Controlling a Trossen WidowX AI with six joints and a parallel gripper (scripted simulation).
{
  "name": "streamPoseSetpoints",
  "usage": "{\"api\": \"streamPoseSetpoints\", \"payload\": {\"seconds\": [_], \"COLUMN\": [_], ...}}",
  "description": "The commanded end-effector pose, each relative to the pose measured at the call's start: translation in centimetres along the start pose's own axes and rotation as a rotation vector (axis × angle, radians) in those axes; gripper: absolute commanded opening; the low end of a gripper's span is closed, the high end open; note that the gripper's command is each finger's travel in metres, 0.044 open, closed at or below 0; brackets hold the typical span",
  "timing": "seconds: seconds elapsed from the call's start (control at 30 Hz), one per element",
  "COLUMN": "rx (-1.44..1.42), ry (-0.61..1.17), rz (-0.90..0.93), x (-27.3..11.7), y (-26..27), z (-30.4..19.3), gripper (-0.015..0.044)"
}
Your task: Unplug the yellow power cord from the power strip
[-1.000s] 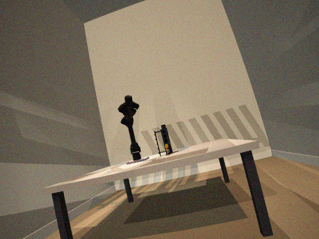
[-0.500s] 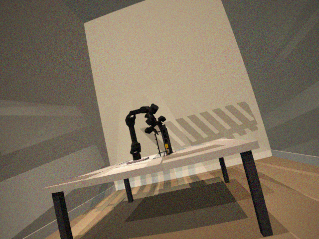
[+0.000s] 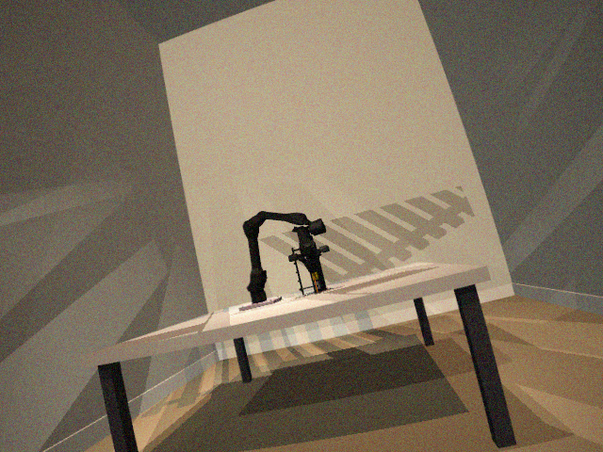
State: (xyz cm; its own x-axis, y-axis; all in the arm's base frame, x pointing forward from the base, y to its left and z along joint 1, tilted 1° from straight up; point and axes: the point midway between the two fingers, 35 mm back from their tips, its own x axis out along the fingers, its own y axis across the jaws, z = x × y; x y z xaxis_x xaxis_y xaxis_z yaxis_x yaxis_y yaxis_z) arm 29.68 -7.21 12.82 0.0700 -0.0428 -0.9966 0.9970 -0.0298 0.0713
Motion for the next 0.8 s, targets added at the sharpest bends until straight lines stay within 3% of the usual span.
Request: {"api": "streamPoseSetpoints", "payload": {"seconds": [0.0,0.77], "rx": [-0.004,-0.004], "ry": [0.015,0.018], "rz": [-0.030,-0.030], "x": [0.4,0.3], "y": [-0.5,-0.4], "z": [-0.9,-3.8], "gripper": [0.0160,0.0160]}}
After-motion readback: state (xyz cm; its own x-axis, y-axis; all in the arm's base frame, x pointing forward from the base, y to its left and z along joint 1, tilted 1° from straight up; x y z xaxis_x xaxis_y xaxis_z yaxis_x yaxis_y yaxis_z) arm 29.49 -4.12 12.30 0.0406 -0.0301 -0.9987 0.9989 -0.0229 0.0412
